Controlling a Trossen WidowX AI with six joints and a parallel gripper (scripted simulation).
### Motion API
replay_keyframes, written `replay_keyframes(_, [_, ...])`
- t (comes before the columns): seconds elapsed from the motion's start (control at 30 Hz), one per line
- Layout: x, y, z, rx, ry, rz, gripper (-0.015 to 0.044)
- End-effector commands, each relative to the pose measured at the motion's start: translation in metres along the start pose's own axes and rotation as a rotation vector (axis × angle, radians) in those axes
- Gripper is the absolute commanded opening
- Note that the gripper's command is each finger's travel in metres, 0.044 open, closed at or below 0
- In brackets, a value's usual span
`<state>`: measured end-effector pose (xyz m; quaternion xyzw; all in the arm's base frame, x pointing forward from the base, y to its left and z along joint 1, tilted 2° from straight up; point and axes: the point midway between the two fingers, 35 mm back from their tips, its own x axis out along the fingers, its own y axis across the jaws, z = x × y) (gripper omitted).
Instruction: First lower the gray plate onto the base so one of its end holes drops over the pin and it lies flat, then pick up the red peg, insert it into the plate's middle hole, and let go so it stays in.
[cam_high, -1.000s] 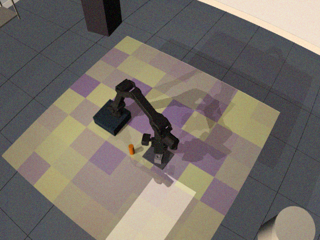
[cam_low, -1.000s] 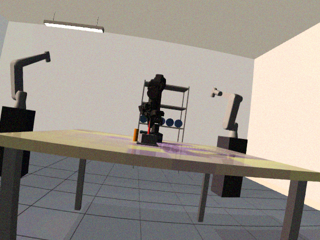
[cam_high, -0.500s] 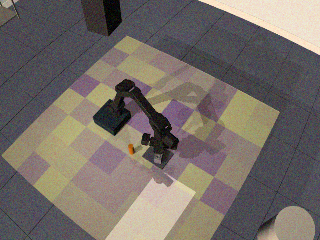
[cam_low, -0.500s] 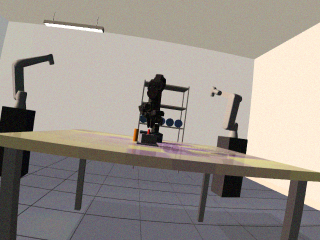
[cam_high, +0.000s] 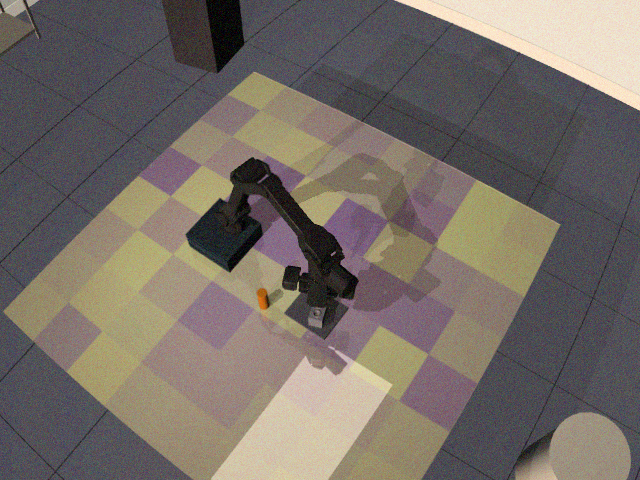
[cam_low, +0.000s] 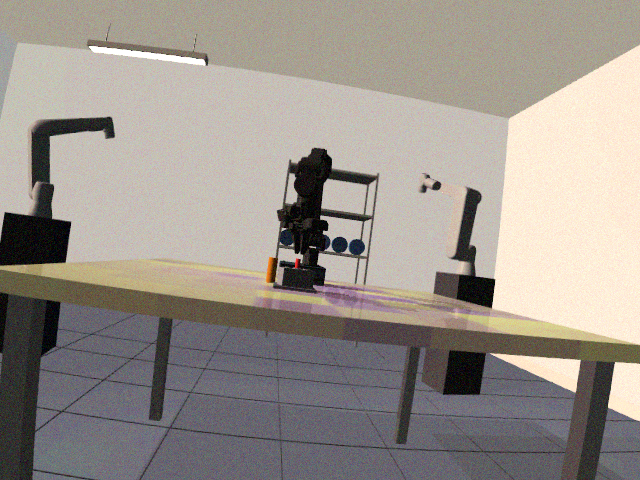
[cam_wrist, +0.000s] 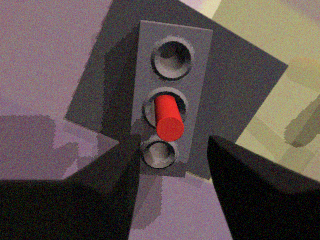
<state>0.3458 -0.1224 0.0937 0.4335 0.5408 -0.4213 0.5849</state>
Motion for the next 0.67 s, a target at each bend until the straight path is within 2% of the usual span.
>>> replay_keyframes(0.0, [-0.004,0.000,0.000,-0.002,0.000,0.005,0.0150])
replay_keyframes(0.63, [-0.015,-0.003,0.000,-0.002,0.000,0.005,0.0150])
